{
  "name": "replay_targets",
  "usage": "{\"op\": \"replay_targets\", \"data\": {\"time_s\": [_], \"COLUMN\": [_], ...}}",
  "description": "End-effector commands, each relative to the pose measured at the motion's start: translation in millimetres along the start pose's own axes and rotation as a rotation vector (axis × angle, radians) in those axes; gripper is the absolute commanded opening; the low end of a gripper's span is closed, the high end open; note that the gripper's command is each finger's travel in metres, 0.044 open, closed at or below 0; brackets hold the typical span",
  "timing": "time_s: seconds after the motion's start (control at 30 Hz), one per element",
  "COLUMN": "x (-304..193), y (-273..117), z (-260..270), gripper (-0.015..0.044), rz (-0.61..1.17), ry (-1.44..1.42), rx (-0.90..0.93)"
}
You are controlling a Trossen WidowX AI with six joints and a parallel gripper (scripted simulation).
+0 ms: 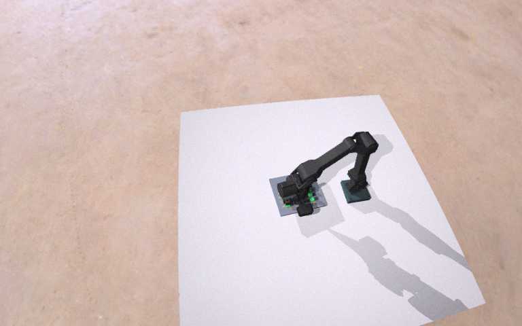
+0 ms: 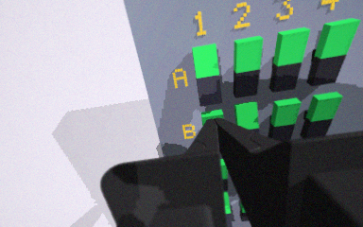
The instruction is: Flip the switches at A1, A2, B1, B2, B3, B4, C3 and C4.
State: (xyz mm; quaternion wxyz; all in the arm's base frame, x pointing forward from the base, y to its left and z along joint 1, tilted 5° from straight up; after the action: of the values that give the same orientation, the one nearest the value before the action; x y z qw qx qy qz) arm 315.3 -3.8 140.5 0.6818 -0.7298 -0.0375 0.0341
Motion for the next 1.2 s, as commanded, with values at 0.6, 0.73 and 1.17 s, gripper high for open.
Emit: {"op": "replay_targets", "data": {"time_s": [0.6, 0.73, 1.17], "x": [-0.2, -0.2, -0.2], "y": [3.8, 4.3, 6.1], "z": [0.1, 0.1, 0.1], "gripper": [0.0, 0.0, 0.0], "rz": [0.001, 0.001, 0.001], "ry": [-0.001, -0.001, -0.001], "rx": [0.001, 0.001, 0.001]}}
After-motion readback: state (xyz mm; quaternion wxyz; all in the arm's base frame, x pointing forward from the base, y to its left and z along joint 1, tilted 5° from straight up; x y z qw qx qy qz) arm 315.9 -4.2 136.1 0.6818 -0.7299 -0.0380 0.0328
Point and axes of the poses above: the point midway between the two fingers, 35 mm back from their tips, its own y axis out along the fingers, its own z axis across the jaws, x = y × z, the point moved 8 cm from there along -y, back along the fingers, and after that the axes turned 11 degrees about -y, right-handed, at the moved point
